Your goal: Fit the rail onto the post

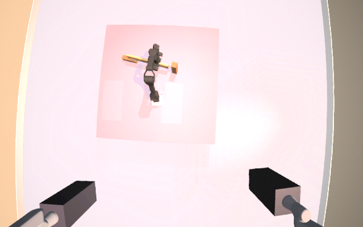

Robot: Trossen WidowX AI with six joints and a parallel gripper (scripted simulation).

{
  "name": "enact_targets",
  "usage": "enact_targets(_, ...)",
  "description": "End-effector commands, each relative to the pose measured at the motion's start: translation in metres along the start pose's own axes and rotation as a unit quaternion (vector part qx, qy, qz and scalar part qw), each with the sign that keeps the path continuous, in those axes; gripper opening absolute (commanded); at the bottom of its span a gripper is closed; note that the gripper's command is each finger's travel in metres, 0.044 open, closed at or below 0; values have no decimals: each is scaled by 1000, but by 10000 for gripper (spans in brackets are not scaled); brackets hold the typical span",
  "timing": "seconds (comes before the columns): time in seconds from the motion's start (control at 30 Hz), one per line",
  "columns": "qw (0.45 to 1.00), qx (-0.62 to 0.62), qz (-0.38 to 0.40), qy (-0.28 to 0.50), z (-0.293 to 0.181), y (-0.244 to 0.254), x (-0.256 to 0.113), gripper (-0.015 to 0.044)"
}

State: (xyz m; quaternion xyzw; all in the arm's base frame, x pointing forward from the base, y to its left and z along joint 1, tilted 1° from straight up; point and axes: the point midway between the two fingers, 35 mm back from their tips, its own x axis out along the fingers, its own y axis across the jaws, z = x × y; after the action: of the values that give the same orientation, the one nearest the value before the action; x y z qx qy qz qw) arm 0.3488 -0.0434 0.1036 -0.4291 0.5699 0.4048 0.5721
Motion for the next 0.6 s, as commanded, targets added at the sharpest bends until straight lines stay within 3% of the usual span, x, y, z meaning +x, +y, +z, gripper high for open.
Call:
enact_targets(0.0,1000,-2,-8,-6,0,-2,-6,0)
enact_targets(0.57,1000,-2,-8,-5,-5,-3,-4,0)
